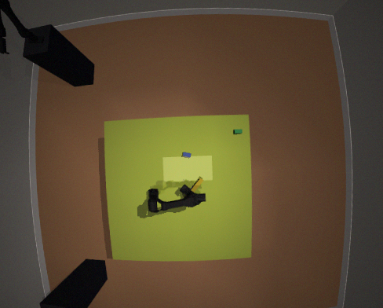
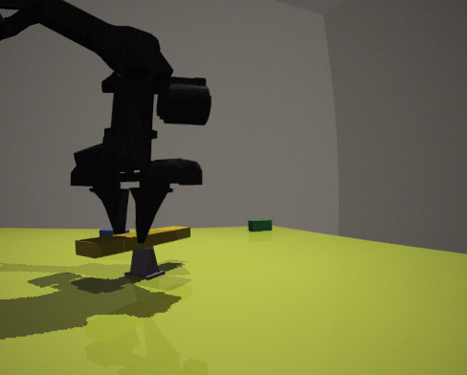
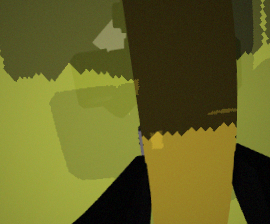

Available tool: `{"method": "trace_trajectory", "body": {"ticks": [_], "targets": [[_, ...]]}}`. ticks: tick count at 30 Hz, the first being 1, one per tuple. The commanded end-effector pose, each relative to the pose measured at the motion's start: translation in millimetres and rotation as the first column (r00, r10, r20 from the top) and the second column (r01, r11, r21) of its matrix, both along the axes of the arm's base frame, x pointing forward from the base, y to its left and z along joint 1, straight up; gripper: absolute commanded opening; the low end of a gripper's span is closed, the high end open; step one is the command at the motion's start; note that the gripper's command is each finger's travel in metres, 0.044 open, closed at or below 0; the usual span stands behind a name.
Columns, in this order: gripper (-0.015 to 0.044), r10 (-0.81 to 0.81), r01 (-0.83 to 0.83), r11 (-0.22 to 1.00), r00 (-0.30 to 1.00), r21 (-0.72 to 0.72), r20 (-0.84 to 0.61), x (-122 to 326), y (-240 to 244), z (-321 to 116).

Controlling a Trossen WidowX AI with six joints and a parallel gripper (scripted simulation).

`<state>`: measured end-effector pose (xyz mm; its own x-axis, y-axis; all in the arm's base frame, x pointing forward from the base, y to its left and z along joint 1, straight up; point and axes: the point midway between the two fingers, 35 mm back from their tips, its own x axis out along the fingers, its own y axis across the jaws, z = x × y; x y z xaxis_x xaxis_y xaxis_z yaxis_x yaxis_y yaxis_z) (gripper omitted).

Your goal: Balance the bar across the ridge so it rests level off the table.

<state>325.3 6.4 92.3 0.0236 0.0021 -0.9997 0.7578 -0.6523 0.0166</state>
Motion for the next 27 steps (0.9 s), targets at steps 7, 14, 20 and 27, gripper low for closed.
{"method": "trace_trajectory", "body": {"ticks": [7,14,20,27], "targets": [[0.0167,0.000,0.000,1.000,1.000,0.000,0.000,0.0,0.0,0.0],[0.0167,0.000,0.000,1.000,1.000,0.000,0.000,0.0,0.0,0.0],[0.0167,0.000,0.000,1.000,1.000,0.000,0.000,0.0,0.0,0.0],[0.0169,0.000,0.000,1.000,1.000,0.000,0.000,0.0,0.0,0.0]]}}
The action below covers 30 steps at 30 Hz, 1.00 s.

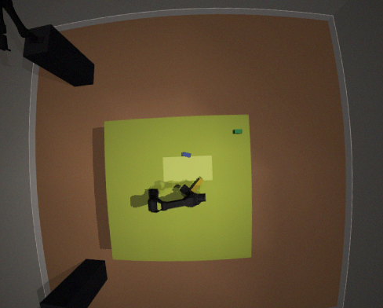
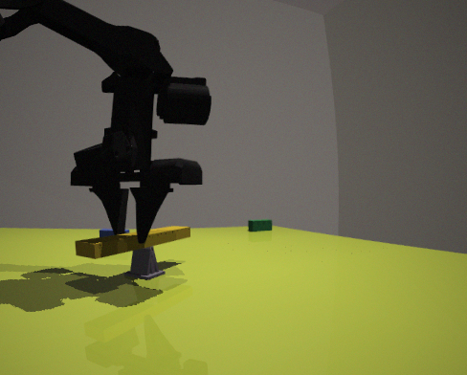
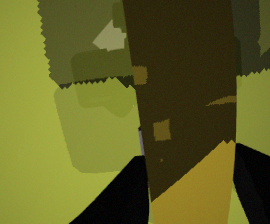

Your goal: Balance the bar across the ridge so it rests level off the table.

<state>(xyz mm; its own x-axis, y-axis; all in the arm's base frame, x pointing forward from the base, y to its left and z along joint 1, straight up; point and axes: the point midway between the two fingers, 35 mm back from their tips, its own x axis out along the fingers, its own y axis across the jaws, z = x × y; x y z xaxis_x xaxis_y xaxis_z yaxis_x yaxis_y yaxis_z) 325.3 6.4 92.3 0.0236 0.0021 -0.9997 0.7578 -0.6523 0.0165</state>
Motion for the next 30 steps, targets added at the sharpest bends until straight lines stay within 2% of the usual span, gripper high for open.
{"method": "trace_trajectory", "body": {"ticks": [1,30], "targets": [[0.0169,0.000,0.000,1.000,1.000,0.000,0.000,0.0,0.0,0.0],[0.0185,0.000,0.000,1.000,1.000,0.000,0.000,0.0,0.0,0.0]]}}
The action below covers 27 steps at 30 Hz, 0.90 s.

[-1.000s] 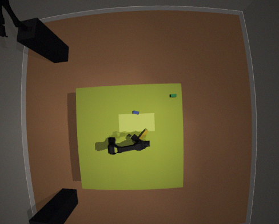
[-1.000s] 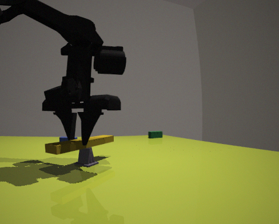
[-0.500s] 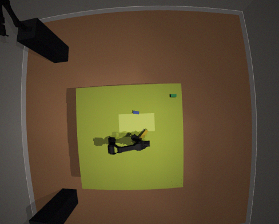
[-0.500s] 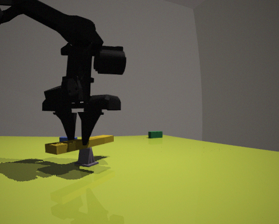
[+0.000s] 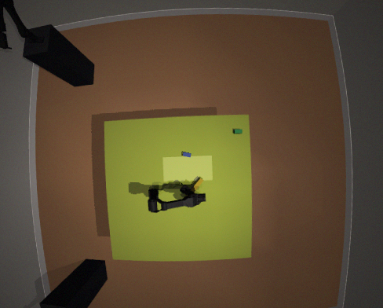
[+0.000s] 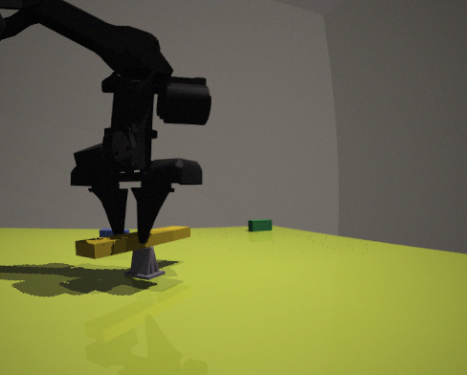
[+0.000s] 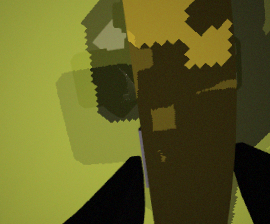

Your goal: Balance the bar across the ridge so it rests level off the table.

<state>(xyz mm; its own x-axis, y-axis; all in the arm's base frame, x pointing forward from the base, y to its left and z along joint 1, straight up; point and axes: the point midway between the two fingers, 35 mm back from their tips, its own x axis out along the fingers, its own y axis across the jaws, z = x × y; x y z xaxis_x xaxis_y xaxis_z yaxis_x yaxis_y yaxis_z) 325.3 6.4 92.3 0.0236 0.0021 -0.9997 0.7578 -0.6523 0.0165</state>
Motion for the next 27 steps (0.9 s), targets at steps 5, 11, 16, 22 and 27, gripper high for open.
{"method": "trace_trajectory", "body": {"ticks": [5,11,16,22,27], "targets": [[0.0185,0.000,0.000,1.000,1.000,0.000,0.000,0.0,0.0,0.0],[0.0343,0.000,0.000,1.000,1.000,0.000,0.000,0.0,0.0,0.0],[0.0440,0.000,0.000,1.000,1.000,0.000,0.000,0.0,0.0,0.0],[0.0440,0.000,0.000,1.000,1.000,0.000,0.001,3.7,0.0,43.7],[0.0440,0.000,0.000,1.000,1.000,-0.001,0.000,-2.1,-0.1,97.9]]}}
